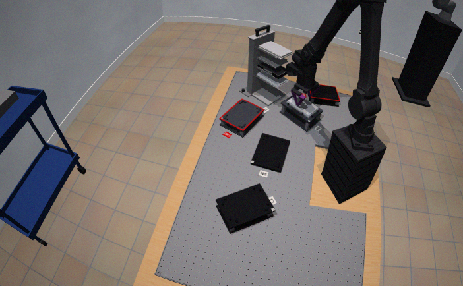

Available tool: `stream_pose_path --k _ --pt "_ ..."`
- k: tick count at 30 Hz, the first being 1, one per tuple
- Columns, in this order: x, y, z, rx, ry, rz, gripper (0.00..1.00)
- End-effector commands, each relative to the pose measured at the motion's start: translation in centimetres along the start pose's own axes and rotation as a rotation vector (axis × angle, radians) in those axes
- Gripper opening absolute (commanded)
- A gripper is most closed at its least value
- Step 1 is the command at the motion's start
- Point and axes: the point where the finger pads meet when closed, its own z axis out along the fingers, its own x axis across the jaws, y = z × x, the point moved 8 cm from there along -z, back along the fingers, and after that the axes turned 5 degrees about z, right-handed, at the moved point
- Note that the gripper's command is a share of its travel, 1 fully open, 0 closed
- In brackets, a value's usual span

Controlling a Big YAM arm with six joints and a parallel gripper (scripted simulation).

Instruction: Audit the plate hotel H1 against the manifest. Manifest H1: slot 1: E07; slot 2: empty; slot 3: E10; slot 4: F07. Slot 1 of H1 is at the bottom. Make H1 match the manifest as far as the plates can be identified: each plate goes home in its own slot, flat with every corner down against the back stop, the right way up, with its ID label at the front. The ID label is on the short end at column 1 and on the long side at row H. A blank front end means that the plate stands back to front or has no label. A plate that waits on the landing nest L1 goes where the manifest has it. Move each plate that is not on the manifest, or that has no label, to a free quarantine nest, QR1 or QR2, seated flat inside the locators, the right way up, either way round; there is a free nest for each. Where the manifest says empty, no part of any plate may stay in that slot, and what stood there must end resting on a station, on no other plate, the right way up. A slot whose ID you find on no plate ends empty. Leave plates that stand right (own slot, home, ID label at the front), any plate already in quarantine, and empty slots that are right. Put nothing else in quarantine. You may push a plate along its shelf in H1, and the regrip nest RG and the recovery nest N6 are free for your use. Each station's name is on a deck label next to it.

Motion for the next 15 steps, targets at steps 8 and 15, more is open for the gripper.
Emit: stream_pose_path --k 8,15 --pt "-0.3 0.1 1.2 -0.01 -0.005 0.016 1.0" --pt "-0.4 0.4 2.0 -0.016 -0.007 0.016 1.0"
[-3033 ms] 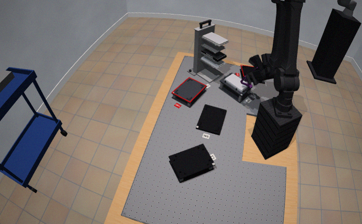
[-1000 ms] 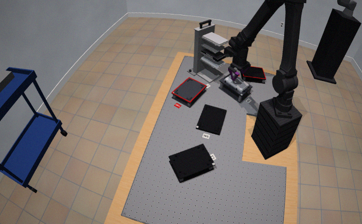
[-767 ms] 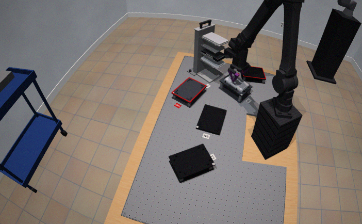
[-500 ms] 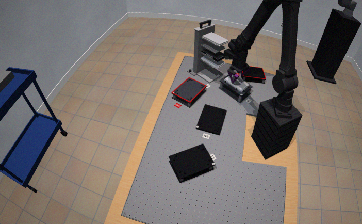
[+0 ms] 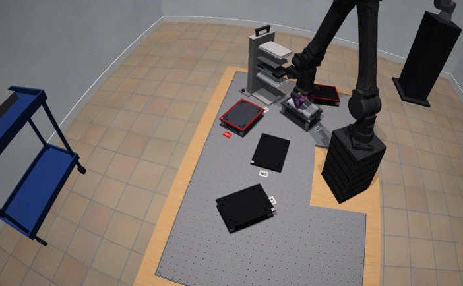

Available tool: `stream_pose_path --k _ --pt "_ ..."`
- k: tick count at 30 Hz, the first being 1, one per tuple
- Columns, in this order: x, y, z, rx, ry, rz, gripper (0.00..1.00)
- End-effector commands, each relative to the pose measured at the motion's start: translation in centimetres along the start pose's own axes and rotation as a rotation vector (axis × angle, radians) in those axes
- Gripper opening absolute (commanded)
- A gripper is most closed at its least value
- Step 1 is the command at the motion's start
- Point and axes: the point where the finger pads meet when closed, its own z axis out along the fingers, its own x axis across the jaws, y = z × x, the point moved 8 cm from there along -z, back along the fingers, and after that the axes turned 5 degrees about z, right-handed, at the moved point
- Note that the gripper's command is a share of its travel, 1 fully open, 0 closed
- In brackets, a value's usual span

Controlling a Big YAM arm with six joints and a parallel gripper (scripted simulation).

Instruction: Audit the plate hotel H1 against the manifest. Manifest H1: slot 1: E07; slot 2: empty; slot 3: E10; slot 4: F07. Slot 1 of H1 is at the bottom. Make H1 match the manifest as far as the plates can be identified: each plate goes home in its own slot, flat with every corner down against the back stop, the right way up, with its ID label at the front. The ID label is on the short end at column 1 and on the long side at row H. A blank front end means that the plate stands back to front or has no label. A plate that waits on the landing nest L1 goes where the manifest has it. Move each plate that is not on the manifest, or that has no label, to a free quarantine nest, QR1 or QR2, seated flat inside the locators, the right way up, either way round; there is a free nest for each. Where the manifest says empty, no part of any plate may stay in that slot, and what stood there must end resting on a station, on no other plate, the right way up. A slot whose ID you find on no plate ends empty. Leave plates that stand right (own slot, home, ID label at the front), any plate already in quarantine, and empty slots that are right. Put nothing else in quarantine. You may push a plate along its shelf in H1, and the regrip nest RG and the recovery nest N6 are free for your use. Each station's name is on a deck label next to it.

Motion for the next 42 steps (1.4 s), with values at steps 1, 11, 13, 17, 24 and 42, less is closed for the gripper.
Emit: stream_pose_path --k 1,11,13,17,24,42 --pt "-0.4 0.5 0.5 -0.016 -0.007 0.016 1.0" --pt "-0.7 1.5 0.5 -0.05 -0.017 0.016 1.0" --pt "-0.3 0.8 0.9 -0.024 -0.008 0.003 1.0" --pt "-0.3 0.8 0.9 -0.024 -0.008 0.003 0.86" --pt "-0.3 0.8 0.9 -0.024 -0.008 0.003 0.86" --pt "-0.4 0.9 -0.5 -0.029 -0.008 0.015 0.86"
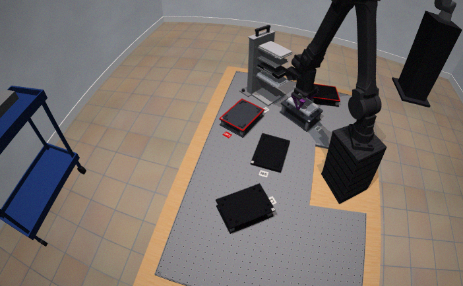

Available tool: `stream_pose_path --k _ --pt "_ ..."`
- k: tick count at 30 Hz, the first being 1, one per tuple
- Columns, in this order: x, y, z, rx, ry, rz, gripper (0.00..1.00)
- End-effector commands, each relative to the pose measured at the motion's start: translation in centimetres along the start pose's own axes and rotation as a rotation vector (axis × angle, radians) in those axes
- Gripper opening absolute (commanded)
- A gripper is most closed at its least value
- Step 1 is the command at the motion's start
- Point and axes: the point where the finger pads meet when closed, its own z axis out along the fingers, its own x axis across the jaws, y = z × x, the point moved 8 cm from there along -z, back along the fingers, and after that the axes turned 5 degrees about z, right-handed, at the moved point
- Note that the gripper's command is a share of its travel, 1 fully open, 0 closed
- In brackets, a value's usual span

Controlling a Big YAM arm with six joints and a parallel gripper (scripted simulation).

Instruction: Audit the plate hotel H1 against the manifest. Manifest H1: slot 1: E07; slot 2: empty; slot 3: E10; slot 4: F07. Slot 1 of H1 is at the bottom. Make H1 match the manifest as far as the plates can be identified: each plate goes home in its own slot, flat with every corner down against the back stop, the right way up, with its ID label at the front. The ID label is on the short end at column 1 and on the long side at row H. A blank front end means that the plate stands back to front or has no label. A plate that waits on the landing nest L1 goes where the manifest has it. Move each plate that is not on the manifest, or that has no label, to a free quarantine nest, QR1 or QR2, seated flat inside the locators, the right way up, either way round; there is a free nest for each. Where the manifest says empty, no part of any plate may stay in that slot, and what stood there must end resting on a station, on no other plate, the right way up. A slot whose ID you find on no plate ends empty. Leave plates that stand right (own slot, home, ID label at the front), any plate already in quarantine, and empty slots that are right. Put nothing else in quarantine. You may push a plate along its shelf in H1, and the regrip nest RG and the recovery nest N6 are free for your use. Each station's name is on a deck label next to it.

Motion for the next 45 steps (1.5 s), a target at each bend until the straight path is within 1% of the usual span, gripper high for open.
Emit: stream_pose_path --k 1,2,3,5,11,13,16,19,20,22,24,28,30,33,36,37,39,45 --pt "-0.4 1.0 -1.2 -0.032 -0.007 0.015 0.86" --pt "-0.4 1.0 -1.2 -0.032 -0.007 0.015 0.86" --pt "-0.3 0.4 -0.3 -0.002 0.002 0.015 0.86" --pt "-0.4 0.8 -1.5 -0.029 -0.006 0.015 0.86" --pt "-0.3 0.6 -2.0 -0.025 -0.005 0.015 0.86" --pt "-0.2 0.3 -1.8 -0.012 -0.001 0.015 0.86" --pt "-0.3 0.5 -2.5 -0.023 -0.004 0.015 0.86" --pt "-0.2 0.4 -2.6 -0.022 -0.004 0.015 0.86" --pt "-0.1 0.1 -1.9 0.0 0.003 0.015 0.86" --pt "-0.2 0.4 -2.8 -0.021 -0.003 0.015 0.86" --pt "-0.3 0.7 -3.1 -0.027 -0.005 0.015 0.86" --pt "-0.3 0.7 -3.5 -0.027 -0.005 0.015 0.86" --pt "-0.2 0.5 -3.3 -0.016 -0.002 0.015 0.86" --pt "-0.3 0.7 -4.1 -0.028 -0.005 0.015 0.86" --pt "-0.3 0.7 -4.2 -0.029 -0.005 0.015 0.86" --pt "-0.2 0.4 -3.5 -0.006 0.001 0.014 0.86" --pt "-0.3 0.8 -4.5 -0.03 -0.006 0.014 0.86" --pt "-0.3 1.0 -5.2 -0.034 -0.007 0.014 0.86"
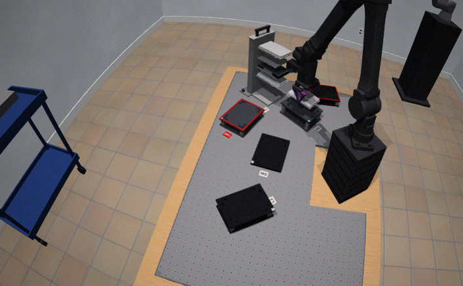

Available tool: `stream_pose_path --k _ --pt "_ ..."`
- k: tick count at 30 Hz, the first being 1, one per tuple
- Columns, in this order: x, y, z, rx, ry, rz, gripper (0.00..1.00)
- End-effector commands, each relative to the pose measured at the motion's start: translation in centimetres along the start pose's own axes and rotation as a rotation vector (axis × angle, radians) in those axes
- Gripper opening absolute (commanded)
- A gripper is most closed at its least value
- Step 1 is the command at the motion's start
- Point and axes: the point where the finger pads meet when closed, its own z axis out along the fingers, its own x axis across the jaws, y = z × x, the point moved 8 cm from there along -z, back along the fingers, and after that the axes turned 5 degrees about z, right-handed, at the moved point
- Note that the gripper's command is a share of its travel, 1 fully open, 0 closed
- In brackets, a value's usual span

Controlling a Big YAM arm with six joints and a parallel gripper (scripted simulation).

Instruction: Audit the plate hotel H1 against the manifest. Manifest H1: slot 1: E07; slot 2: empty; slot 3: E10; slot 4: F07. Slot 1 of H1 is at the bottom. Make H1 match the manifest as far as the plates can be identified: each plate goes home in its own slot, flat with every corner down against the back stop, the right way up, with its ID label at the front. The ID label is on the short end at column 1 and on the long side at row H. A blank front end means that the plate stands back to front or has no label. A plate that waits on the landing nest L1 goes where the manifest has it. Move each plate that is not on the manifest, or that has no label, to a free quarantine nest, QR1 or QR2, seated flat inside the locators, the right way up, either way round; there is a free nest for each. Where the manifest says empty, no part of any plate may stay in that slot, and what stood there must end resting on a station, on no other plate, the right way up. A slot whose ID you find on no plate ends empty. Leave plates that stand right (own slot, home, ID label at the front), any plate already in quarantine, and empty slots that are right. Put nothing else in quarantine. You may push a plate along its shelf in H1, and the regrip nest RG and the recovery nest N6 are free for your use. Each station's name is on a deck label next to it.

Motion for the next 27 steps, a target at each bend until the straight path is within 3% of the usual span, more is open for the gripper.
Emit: stream_pose_path --k 1,8,9,12,19,27 --pt "-0.3 0.7 -1.0 -0.018 -0.002 0.014 0.86" --pt "-0.4 1.1 -1.9 -0.032 -0.006 0.014 0.86" --pt "-0.3 0.8 -1.1 -0.006 0.001 0.014 0.86" --pt "-0.4 1.3 -2.4 -0.035 -0.007 0.013 0.86" --pt "-0.5 1.6 -2.8 -0.031 -0.006 0.013 0.86" --pt "-0.6 1.9 -4.9 -0.05 -0.011 0.013 0.86"
